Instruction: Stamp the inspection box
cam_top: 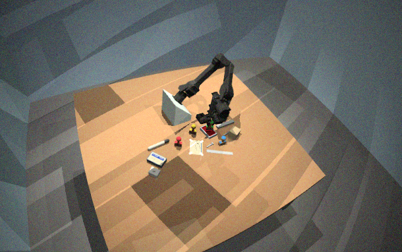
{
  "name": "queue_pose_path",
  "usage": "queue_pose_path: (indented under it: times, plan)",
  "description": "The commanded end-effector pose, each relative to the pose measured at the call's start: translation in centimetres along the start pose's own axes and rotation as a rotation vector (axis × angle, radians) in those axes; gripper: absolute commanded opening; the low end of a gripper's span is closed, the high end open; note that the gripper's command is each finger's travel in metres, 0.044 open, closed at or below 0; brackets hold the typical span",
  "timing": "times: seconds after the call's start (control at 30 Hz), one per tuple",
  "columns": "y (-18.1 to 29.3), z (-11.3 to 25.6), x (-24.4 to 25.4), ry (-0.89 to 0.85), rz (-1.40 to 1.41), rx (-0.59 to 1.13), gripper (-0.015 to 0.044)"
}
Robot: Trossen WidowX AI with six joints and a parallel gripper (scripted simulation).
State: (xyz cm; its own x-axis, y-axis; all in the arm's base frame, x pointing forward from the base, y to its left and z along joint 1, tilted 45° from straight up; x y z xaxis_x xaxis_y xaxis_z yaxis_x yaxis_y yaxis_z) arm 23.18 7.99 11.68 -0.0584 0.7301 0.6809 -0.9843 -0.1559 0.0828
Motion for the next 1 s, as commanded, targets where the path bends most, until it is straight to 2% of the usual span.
queue_pose_path:
  times: [0.0,0.97]
  plan:
    - [0.1,-0.4,0.0,-0.004,-0.006,0.005,0.0]
    - [0.3,-1.6,0.0,-0.005,0.002,0.005,0.0]
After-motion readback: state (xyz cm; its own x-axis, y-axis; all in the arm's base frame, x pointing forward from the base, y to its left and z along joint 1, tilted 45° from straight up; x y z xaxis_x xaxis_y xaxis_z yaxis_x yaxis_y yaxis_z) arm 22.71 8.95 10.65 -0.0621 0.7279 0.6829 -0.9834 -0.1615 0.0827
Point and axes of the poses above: the point midway between the two fingers, 35 mm back from their tips, its own z axis back along the fingers, its own x axis across the jaws, y = z × x, the point moved 7 cm from there along z, back along the fingers, and after that the axes turned 5 degrees about -z, right-handed, at the moved point
